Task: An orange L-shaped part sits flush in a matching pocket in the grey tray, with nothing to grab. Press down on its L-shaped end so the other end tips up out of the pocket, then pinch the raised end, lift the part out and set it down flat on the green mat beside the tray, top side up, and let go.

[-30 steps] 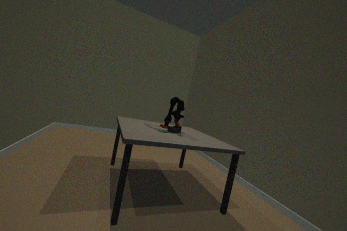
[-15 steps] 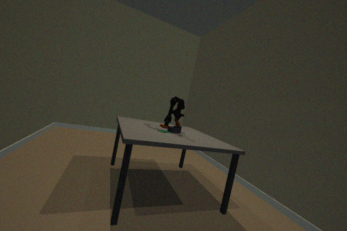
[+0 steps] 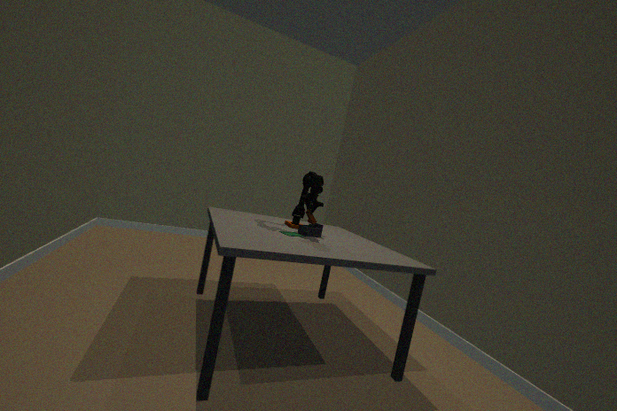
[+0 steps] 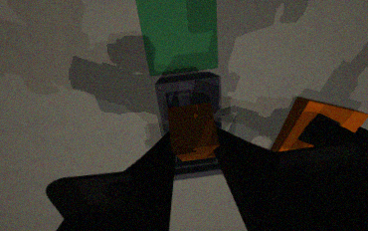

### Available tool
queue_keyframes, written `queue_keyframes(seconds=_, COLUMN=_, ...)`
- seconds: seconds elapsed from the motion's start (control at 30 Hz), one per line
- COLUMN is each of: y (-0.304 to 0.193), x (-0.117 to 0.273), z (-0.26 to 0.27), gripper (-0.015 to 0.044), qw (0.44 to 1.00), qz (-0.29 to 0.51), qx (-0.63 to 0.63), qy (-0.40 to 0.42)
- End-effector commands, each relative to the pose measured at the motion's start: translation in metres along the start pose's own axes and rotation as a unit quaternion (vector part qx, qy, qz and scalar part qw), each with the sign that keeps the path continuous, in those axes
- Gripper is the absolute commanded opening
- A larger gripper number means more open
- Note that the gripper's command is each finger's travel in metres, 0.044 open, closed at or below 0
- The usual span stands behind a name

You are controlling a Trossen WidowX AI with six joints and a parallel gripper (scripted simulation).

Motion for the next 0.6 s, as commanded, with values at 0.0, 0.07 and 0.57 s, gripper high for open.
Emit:
queue_keyframes(seconds=0.0, y=0.018, x=0.002, z=-0.001, gripper=0.0, qw=1.0, qz=-0.002, qx=-0.001, qy=0.007)
queue_keyframes(seconds=0.07, y=0.028, x=0.002, z=-0.002, gripper=0.0, qw=1.0, qz=-0.003, qx=-0.001, qy=0.007)
queue_keyframes(seconds=0.57, y=0.1, x=0.003, z=-0.007, gripper=0.0, qw=1.0, qz=-0.006, qx=-0.001, qy=0.006)
Point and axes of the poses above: the point midway between the two fingers, 35 mm back from their tips, its own x axis back along the fingers, its own z axis across the jaws, y = z × x, the point moved 5 cm from there along x, back along the fingers
